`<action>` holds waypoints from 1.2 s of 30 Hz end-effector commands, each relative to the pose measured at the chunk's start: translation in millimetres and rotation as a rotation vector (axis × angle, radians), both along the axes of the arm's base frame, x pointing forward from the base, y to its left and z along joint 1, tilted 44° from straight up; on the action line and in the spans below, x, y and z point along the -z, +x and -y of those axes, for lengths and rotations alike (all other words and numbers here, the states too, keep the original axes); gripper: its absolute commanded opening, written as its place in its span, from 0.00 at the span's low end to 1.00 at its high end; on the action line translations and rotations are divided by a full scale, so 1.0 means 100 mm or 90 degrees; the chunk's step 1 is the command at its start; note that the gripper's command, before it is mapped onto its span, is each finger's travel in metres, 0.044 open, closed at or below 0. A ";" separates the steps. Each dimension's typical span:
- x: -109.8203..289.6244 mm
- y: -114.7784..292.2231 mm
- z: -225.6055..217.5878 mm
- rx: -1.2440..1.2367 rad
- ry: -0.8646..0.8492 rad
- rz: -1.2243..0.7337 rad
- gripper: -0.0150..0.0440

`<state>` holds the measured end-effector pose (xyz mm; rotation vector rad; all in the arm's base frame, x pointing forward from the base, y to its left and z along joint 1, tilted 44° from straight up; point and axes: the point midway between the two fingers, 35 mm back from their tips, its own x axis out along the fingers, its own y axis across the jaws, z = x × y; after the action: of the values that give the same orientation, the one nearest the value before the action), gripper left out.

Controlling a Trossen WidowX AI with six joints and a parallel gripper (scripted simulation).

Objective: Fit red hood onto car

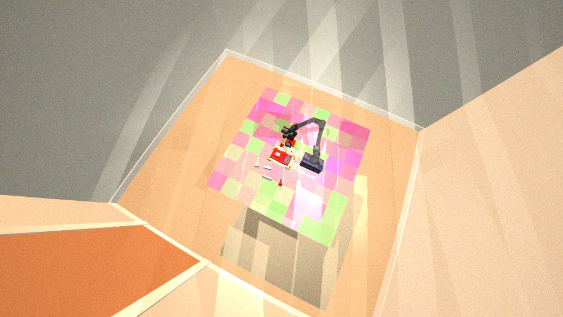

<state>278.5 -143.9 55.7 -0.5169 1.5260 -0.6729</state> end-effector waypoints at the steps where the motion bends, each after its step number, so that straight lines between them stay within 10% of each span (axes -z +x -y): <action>1: 0.01 0.00 0.02 -0.001 -0.003 -0.001 1.00; 12: 0.05 -0.01 0.05 -0.001 -0.004 -0.001 1.00; 25: 0.04 -0.01 0.04 0.000 0.000 0.000 0.72; 36: -0.12 0.01 -0.12 -0.001 0.001 -0.001 0.25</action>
<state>275.8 -138.2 59.2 -0.5184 1.5436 -0.6696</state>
